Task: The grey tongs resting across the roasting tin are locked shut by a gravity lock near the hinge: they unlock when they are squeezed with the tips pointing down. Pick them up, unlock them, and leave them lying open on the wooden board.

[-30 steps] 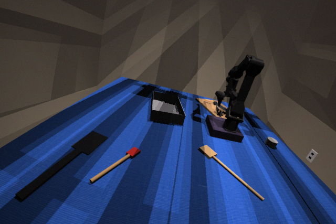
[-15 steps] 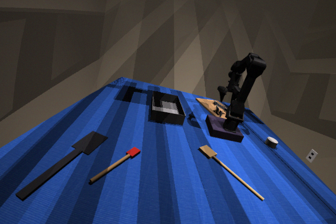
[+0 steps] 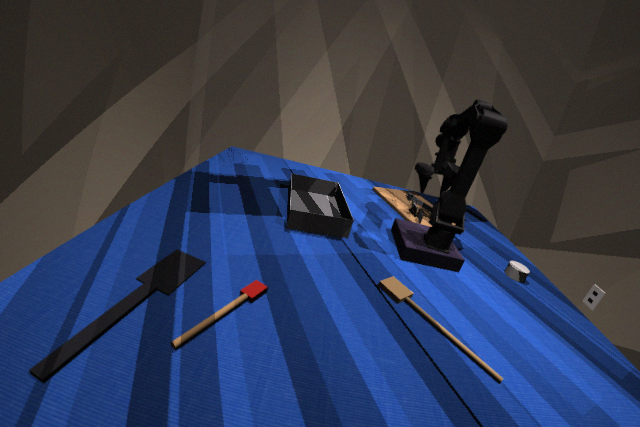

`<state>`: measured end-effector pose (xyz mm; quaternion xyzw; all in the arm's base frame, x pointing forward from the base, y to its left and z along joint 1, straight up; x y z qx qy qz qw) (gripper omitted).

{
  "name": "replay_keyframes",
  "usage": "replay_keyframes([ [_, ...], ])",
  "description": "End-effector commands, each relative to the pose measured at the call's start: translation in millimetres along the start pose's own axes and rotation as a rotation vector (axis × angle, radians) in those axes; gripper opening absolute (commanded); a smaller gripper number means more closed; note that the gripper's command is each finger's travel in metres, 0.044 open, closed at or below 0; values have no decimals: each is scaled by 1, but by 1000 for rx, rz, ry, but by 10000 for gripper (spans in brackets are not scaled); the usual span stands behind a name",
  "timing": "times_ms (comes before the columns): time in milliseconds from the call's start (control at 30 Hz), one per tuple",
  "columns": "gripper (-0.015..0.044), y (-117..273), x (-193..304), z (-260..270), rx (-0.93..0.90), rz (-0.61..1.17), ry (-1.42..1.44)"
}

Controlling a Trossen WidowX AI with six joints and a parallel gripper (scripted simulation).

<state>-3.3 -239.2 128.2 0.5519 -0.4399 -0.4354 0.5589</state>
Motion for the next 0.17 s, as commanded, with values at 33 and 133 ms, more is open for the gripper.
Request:
replay_keyframes([
  [33,440,1,0,0,0,-1,0],
  [133,440,1,0,0,0,-1,0],
])
Point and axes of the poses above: the point midway between the two fingers, 35 mm back from their tips, its own y axis back along the fingers, its own z axis across the jaws, x = y × z, the point moved 1 cm from there along y, back along the fingers, and after that the axes turned 13 degrees about -y, right-handed, at the moved point
